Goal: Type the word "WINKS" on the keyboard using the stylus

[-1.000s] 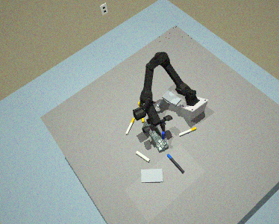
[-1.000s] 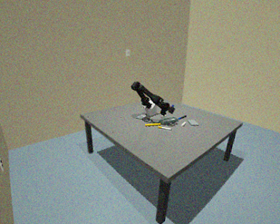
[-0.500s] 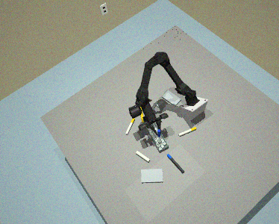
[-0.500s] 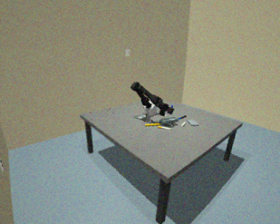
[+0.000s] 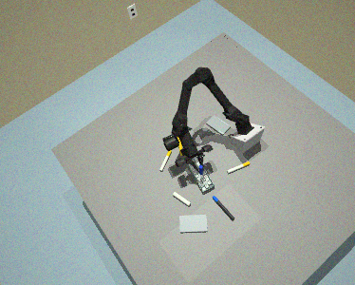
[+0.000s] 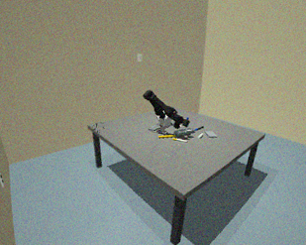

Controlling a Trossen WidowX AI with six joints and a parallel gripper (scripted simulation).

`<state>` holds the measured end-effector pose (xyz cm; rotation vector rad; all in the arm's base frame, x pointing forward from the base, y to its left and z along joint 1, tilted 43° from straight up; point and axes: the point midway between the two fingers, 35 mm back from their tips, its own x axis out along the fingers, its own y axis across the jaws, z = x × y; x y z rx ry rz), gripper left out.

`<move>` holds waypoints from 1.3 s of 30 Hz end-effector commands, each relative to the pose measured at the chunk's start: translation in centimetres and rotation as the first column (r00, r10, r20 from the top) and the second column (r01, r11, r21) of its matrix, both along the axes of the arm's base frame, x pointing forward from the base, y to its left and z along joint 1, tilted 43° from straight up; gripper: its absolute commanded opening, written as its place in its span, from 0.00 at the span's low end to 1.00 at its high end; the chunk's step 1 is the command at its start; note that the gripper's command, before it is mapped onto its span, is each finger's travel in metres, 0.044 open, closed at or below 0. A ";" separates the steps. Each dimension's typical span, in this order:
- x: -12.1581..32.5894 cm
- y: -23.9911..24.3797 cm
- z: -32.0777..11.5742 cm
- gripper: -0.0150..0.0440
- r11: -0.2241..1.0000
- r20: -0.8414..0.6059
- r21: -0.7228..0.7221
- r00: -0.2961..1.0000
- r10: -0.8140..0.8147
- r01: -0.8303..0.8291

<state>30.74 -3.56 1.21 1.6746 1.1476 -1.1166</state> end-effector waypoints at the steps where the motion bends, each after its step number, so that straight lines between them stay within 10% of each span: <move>1: 0.0 0.0 -0.3 0.39 1.000 0.003 0.006 1.000 0.007 -0.007; 39: -0.2 -1.3 -1.7 0.39 1.000 0.002 0.005 1.000 0.007 -0.007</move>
